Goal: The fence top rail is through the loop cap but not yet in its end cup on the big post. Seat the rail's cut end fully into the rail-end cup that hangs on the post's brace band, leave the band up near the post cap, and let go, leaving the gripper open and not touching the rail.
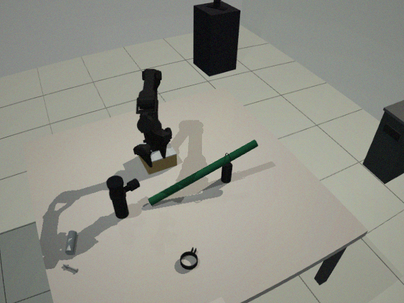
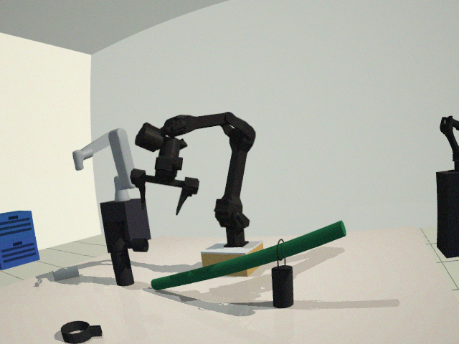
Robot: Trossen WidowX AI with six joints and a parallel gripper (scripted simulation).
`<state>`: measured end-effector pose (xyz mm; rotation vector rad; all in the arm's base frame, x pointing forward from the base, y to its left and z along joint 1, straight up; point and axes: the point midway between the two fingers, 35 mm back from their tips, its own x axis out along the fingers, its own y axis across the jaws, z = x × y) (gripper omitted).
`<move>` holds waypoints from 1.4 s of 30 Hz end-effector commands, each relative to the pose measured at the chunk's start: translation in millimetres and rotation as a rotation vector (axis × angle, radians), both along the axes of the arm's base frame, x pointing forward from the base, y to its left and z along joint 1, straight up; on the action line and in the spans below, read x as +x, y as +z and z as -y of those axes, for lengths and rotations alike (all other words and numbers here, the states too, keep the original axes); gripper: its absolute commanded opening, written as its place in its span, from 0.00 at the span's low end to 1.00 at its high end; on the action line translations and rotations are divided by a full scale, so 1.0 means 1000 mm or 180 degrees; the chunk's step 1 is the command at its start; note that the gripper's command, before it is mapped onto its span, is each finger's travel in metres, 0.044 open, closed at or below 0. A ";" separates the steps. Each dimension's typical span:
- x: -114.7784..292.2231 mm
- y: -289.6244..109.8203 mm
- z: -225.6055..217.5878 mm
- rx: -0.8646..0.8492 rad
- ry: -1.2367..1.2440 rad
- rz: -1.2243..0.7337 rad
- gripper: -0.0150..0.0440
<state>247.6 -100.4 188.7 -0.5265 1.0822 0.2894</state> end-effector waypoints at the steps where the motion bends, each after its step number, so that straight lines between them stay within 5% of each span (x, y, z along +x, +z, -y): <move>1: -0.023 -0.013 0.062 -0.0437 0.1559 -0.0024 1.00; 22: -0.053 -0.017 0.107 -0.1493 0.3569 0.0298 1.00; 42: -0.052 -0.019 0.108 -0.1505 0.3590 0.0299 1.00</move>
